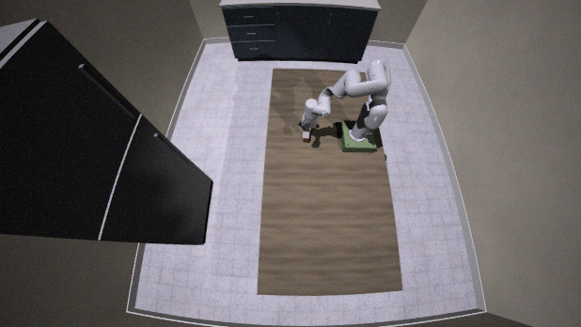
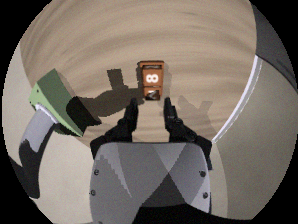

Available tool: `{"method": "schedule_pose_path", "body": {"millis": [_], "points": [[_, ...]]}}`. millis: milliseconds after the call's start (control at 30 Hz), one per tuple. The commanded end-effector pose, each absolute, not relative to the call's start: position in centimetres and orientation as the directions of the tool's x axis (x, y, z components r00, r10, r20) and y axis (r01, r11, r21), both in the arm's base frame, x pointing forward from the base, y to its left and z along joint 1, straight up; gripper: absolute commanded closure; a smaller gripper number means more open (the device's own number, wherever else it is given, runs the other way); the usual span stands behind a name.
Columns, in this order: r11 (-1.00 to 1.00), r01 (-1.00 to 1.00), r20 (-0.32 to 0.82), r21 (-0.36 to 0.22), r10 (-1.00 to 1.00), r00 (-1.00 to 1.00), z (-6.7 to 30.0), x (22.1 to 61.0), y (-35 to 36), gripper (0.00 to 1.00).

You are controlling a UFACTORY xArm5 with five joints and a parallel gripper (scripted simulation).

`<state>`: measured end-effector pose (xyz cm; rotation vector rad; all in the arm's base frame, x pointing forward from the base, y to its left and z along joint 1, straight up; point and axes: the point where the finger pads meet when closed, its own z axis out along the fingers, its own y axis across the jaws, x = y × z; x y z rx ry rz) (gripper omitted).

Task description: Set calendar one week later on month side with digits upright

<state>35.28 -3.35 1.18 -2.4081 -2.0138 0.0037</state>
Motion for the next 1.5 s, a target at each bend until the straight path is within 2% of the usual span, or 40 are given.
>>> {"method": "schedule_pose_path", "body": {"millis": [0,533,1467], "points": [[-0.177,0.984,0.0,0.0,0.984,0.177,0.7,35.5,-3.4,0.53],[-0.177,0.984,0.0,0.0,0.984,0.177,-0.7,35.5,-3.4,0.53],[-0.177,0.984,0.0,0.0,0.984,0.177,-0.8,35.5,-3.4,0.53]]}}
